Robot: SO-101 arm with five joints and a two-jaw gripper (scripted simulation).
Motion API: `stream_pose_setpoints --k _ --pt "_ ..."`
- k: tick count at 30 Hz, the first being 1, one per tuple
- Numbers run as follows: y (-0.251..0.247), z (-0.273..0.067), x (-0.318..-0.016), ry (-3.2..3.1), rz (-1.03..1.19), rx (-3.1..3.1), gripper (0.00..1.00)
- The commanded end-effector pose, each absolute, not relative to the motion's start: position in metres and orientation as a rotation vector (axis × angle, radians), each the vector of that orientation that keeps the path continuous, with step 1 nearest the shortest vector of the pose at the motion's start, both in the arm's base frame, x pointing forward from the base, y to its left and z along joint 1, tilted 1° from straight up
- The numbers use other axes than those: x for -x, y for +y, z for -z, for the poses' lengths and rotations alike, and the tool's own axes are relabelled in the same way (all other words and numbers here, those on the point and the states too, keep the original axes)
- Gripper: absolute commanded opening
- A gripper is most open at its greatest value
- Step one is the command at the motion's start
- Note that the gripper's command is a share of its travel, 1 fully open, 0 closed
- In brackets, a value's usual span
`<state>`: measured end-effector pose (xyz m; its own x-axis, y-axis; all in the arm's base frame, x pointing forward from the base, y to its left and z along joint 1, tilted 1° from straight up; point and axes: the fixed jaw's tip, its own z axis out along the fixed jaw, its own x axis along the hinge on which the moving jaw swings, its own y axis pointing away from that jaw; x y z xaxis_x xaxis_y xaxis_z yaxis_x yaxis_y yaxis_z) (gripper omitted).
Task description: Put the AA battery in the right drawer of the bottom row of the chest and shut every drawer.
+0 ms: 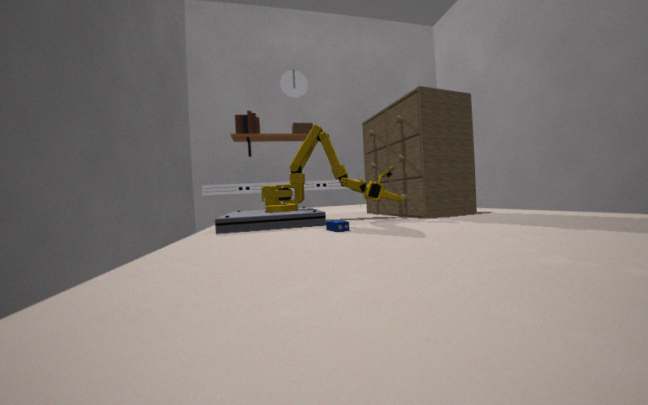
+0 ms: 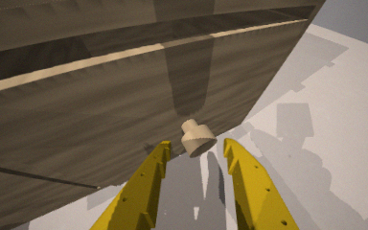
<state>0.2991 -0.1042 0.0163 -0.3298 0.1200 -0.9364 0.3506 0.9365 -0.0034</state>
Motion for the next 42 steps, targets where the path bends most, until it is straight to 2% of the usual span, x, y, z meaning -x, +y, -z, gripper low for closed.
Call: stream_pose_setpoints --k 1,42 --pt "-0.1027 -0.0221 -0.3028 1.889 0.237 -0.335 0.21" --pt "-0.1031 -0.0258 -0.3038 1.889 0.237 -0.335 0.21"
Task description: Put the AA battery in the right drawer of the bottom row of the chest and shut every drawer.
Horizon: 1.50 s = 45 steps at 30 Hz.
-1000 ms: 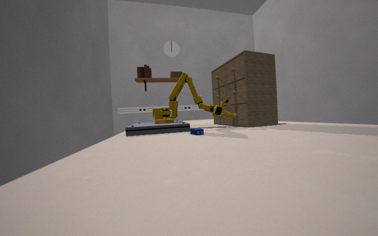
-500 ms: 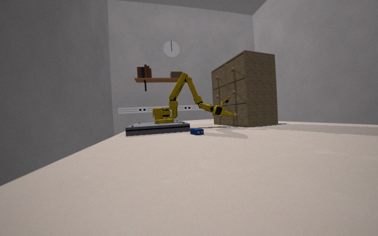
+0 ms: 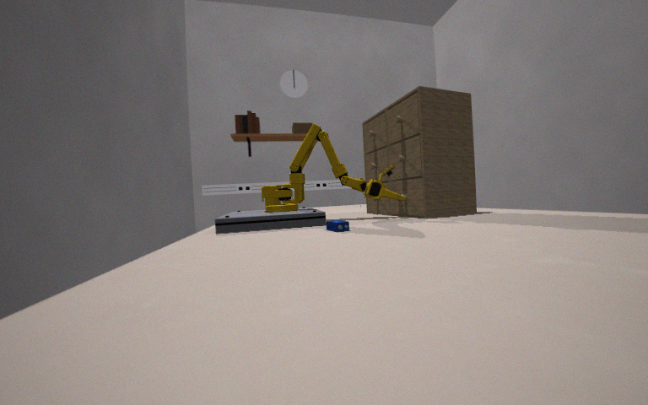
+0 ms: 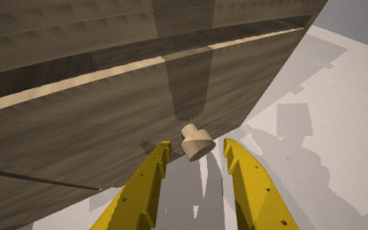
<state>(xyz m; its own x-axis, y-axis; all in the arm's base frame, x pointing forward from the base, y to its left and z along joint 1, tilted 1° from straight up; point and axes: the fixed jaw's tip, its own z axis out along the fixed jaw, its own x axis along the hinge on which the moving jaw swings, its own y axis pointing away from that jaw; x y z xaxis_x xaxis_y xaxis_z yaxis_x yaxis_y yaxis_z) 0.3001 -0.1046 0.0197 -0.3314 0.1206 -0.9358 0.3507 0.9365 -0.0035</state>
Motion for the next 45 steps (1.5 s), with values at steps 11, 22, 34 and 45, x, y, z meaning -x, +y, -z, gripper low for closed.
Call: stream_pose_setpoints --k 11,22,34,45 --pt "-0.1031 -0.0258 -0.3038 1.889 0.237 -0.335 0.21" --pt "-0.1031 -0.0258 -0.3038 1.889 0.237 -0.335 0.16" --pt "-0.1031 -0.0258 -0.3038 1.889 0.237 -0.335 0.09" --pt "-0.1031 -0.0258 -0.3038 1.889 0.237 -0.335 0.01"
